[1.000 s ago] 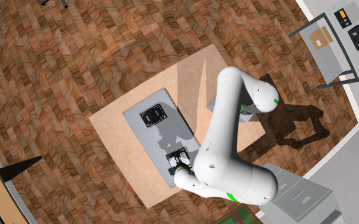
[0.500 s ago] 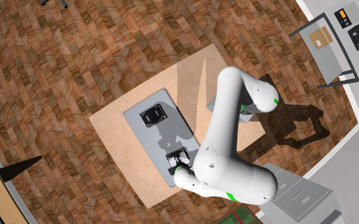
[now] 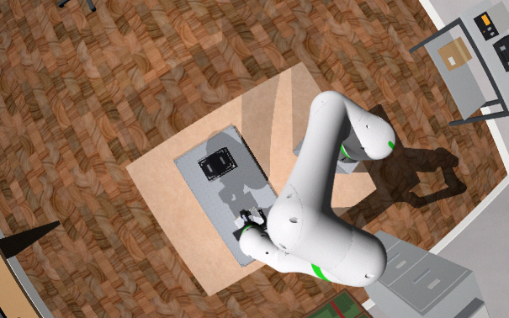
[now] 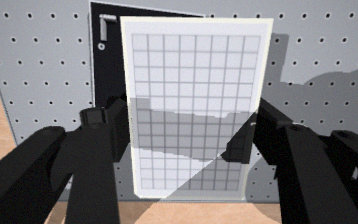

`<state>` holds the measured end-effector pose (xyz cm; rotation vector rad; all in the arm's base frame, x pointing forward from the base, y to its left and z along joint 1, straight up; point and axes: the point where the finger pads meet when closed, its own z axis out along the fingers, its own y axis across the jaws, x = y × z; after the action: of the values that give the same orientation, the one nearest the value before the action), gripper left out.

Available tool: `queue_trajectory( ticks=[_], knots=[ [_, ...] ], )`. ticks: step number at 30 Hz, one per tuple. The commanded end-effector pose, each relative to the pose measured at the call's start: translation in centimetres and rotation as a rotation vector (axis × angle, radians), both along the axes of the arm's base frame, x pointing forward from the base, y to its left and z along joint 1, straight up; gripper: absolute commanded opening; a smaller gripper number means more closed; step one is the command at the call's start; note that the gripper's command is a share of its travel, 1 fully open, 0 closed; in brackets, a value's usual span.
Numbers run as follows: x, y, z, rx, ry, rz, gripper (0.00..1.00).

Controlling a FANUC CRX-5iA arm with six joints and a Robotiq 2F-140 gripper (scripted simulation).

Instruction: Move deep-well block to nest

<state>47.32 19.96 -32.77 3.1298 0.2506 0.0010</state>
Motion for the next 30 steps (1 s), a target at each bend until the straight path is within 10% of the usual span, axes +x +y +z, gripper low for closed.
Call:
queue_trajectory(
  ticks=[1, 30],
  knots=[
    [0.2, -0.9, 0.1, 0.001, -0.001, 0.0, 0.1],
    [1.7, -9.8, 0.1, 0.001, -0.001, 0.0, 0.1]
  ],
)
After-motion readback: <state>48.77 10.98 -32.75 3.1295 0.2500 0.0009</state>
